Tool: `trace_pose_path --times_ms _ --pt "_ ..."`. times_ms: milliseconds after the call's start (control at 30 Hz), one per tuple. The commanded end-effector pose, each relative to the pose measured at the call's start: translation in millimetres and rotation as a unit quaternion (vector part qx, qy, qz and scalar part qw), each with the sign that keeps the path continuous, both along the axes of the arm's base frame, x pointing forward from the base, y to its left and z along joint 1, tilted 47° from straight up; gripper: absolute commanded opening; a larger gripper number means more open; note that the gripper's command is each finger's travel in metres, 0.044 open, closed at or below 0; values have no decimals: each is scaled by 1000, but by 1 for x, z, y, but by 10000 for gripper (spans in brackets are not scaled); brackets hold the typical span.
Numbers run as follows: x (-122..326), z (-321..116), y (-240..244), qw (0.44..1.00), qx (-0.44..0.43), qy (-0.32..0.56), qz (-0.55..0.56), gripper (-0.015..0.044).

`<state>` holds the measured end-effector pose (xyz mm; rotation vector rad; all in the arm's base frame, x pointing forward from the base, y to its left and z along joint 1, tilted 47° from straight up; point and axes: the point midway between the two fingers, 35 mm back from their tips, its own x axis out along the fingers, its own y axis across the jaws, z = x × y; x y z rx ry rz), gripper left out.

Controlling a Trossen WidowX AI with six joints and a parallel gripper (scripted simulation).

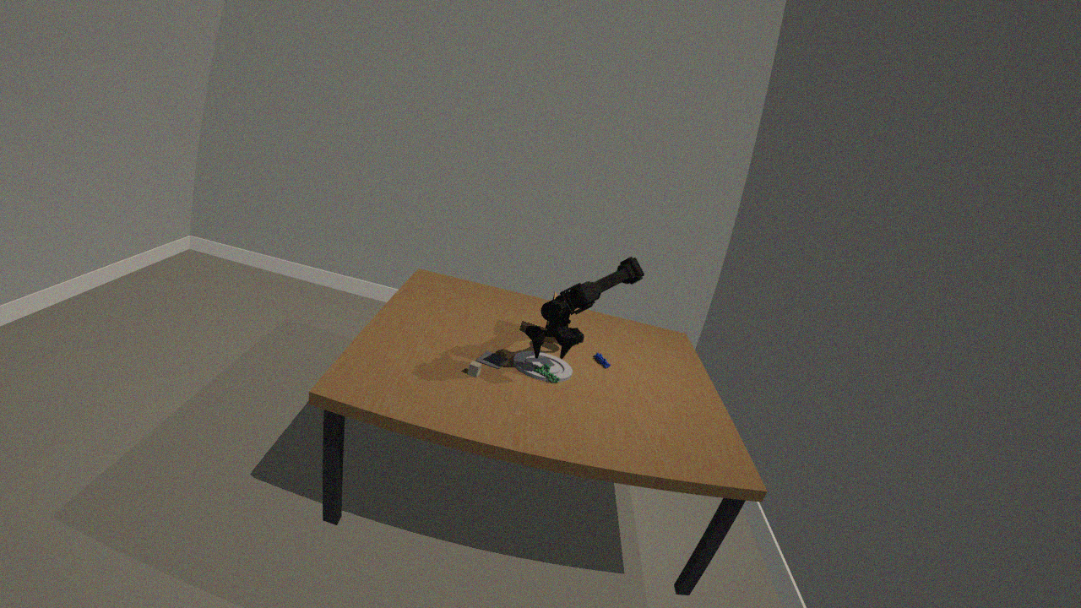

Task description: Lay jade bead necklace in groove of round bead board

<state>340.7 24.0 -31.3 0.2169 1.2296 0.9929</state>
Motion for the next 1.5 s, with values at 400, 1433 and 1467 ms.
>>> trace_pose_path --times_ms 400,1433,1467 --pt "55 3 0 978 -1 -152 141 200" --pt "56 -20 26 977 -1 -156 144 200" --pt "56 -21 27 977 0 -156 144 200"
